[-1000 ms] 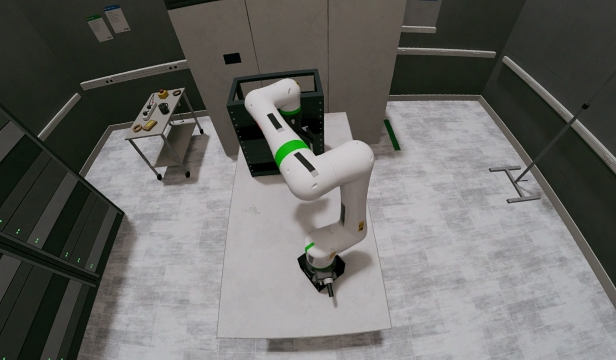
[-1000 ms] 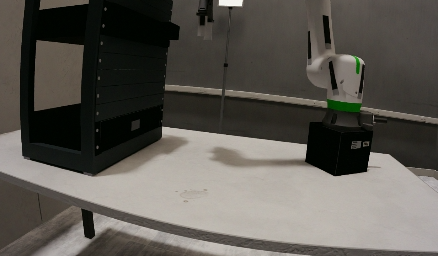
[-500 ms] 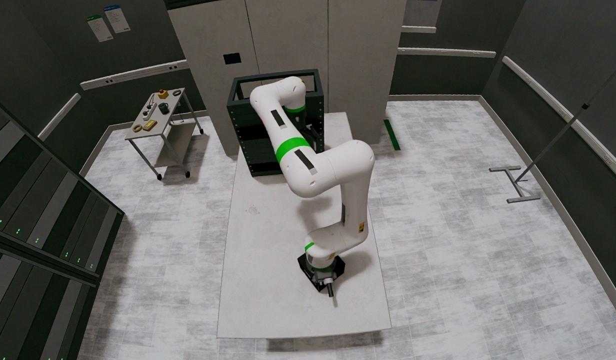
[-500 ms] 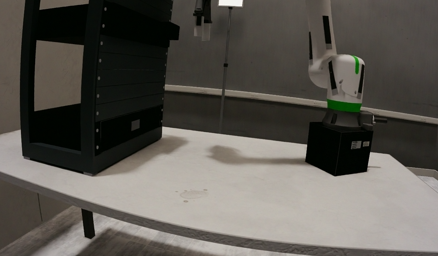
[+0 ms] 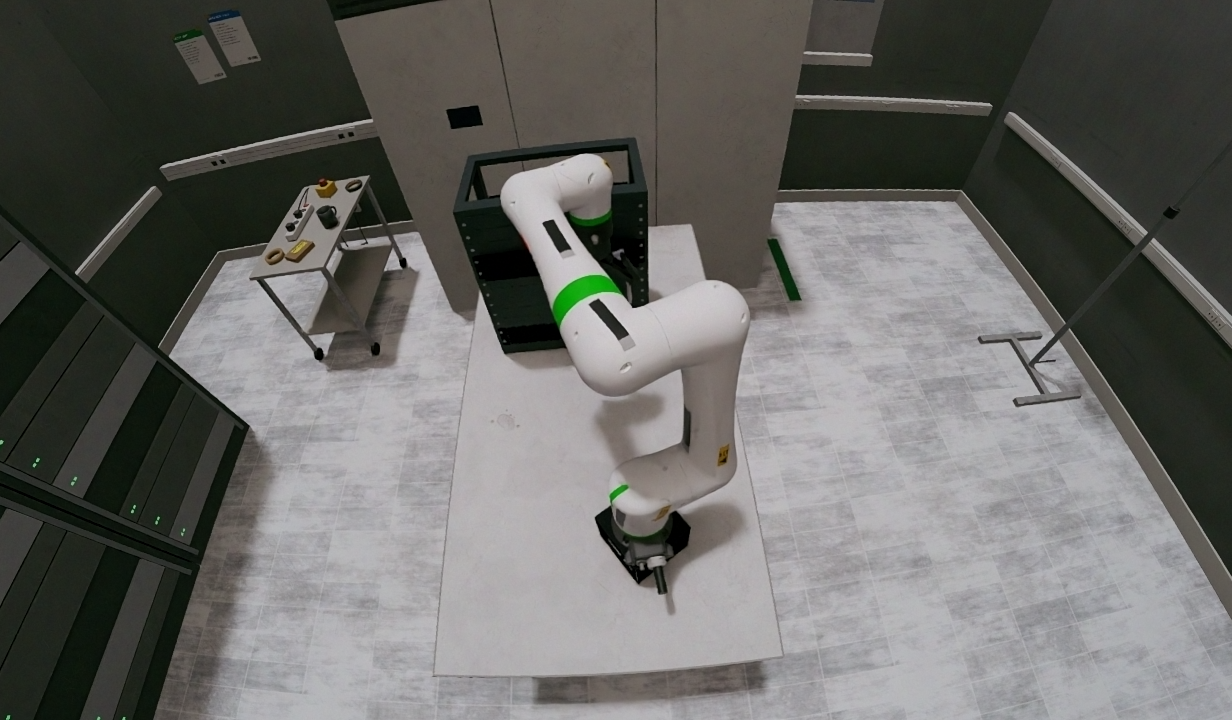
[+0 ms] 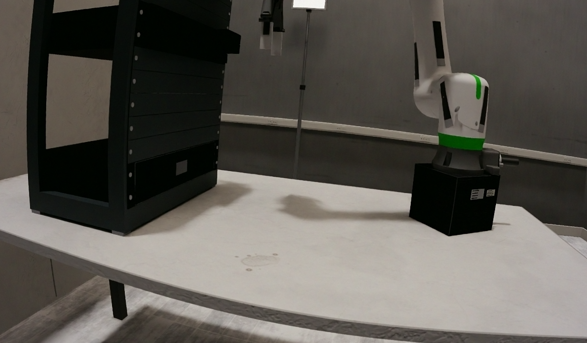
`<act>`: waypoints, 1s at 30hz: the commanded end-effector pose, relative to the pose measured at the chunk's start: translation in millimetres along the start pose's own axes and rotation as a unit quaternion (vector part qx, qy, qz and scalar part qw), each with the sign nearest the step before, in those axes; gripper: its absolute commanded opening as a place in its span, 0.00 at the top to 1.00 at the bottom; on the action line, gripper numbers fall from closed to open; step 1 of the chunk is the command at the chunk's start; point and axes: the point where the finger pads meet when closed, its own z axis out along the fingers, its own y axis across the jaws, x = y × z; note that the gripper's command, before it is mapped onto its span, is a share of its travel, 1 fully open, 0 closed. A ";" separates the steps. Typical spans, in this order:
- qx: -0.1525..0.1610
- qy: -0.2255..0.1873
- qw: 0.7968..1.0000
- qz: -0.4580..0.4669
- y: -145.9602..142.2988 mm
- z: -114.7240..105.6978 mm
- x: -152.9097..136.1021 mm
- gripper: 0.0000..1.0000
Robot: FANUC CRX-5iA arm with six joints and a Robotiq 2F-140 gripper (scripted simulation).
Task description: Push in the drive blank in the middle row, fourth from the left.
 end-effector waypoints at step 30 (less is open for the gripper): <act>0.074 -0.001 0.994 0.081 -27.8 22.9 -15.0 0.00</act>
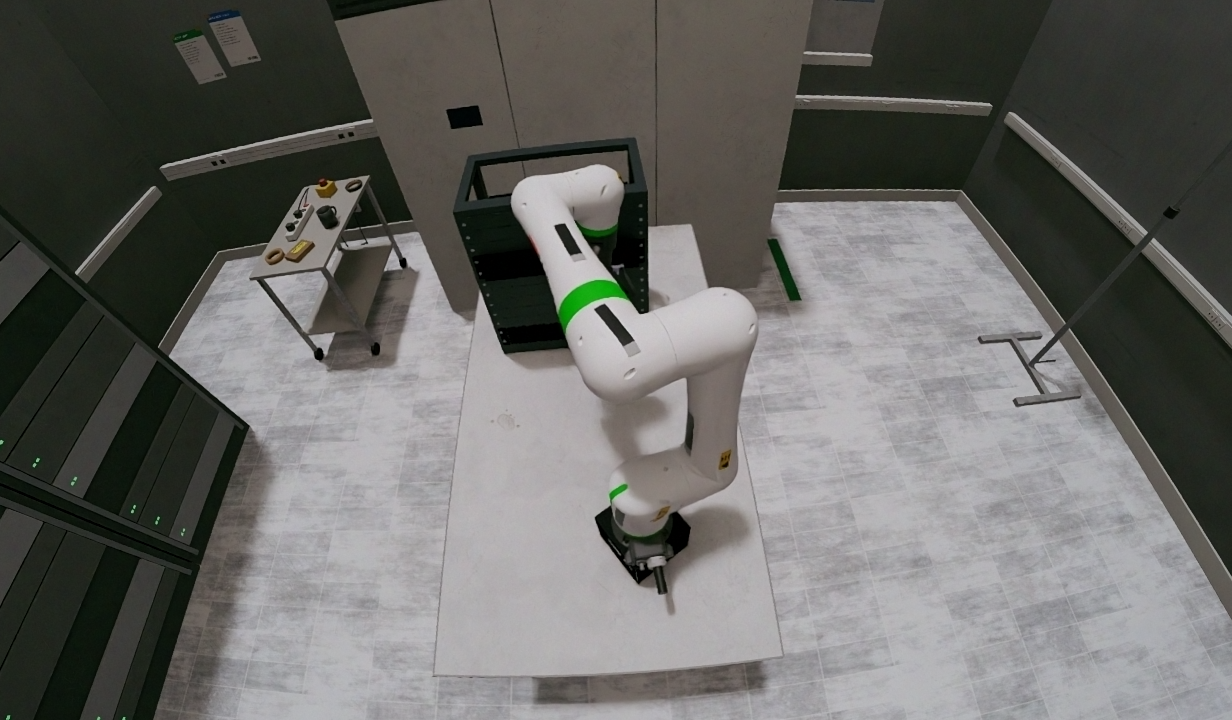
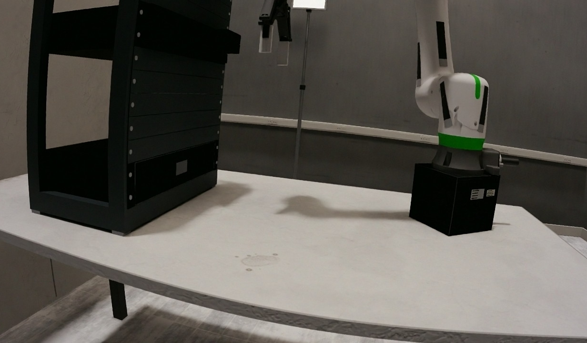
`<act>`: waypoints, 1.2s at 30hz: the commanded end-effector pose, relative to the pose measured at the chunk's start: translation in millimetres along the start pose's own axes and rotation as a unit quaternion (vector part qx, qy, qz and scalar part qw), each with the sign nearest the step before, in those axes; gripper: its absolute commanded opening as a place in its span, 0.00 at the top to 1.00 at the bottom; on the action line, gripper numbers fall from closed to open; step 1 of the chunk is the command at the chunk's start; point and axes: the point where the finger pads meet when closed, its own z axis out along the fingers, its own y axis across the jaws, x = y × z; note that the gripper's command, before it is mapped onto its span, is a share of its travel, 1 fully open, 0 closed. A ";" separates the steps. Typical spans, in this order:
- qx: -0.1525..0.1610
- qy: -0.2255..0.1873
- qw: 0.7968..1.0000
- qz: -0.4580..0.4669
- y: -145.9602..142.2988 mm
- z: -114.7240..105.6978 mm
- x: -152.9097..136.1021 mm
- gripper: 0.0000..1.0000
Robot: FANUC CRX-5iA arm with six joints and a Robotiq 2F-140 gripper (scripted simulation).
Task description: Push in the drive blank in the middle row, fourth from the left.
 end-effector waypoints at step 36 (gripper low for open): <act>0.224 -0.038 0.934 0.277 -84.6 43.6 -44.8 0.00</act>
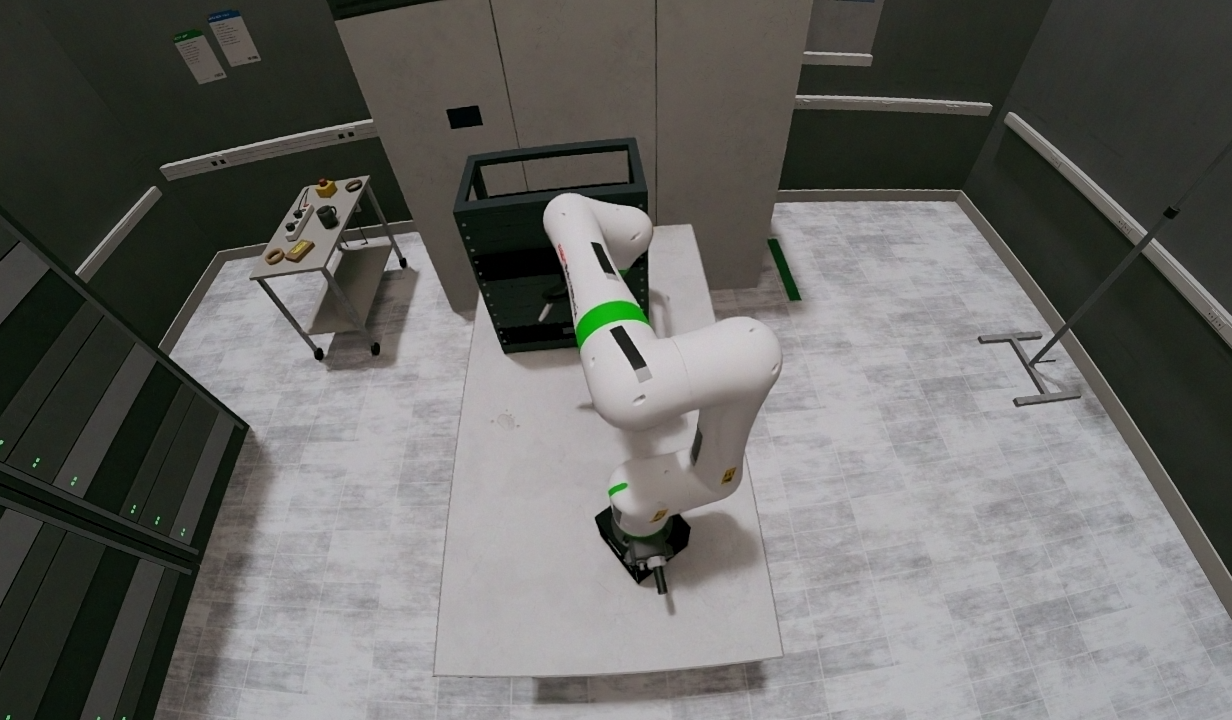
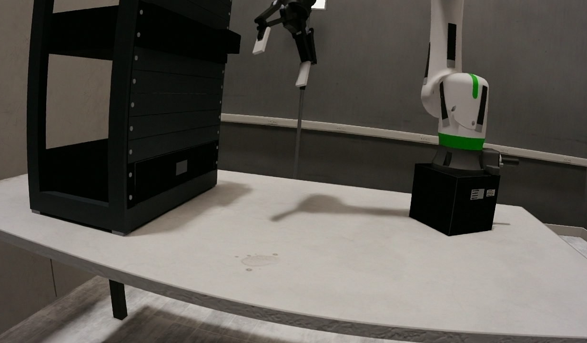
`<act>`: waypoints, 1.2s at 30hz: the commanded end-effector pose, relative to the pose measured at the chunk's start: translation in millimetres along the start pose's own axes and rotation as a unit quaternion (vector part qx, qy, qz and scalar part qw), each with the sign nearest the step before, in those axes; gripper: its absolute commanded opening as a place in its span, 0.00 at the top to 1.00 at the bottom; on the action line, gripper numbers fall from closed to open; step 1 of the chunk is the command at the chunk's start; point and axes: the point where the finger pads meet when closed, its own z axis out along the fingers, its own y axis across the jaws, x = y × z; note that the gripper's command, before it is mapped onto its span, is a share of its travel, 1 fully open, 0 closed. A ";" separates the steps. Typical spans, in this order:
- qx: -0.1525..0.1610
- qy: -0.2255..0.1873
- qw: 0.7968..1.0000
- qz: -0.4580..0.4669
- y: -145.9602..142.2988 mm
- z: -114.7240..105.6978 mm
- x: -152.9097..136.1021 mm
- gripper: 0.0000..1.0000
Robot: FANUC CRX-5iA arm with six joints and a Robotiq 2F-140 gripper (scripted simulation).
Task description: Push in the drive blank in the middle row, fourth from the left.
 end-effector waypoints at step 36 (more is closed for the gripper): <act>0.291 -0.123 0.842 0.437 -82.9 14.5 -50.0 0.00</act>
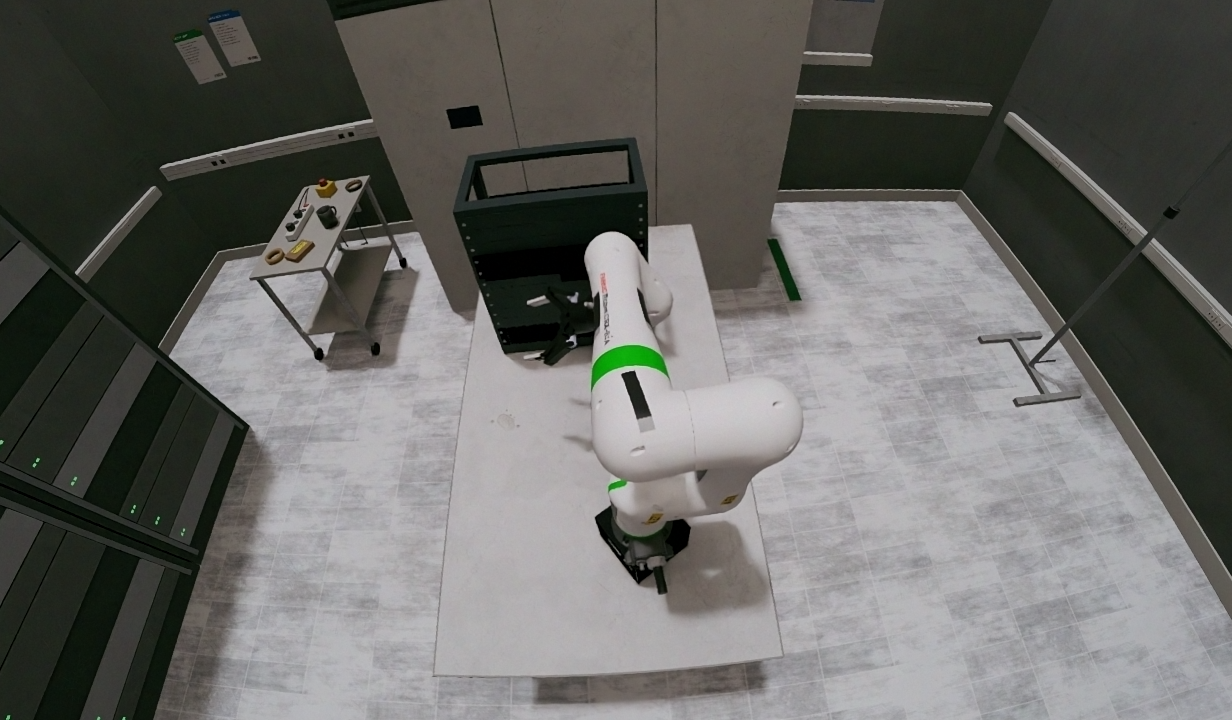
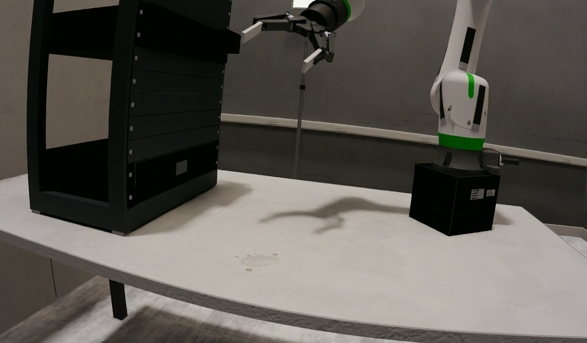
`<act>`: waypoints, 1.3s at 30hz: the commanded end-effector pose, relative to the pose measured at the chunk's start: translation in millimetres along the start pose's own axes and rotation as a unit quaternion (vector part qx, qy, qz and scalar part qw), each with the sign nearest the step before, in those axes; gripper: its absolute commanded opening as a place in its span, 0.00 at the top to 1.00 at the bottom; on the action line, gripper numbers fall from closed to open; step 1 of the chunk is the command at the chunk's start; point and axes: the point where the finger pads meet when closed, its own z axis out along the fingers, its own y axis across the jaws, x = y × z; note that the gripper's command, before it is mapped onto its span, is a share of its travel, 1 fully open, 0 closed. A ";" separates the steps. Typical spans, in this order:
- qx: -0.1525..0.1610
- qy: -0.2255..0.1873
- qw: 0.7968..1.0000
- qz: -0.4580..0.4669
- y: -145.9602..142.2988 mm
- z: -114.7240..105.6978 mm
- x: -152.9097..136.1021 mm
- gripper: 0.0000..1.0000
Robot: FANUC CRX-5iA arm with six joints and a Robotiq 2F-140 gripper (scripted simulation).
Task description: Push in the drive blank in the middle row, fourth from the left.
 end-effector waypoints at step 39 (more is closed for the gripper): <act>0.257 -0.214 0.802 0.494 -72.4 -38.8 -14.5 0.00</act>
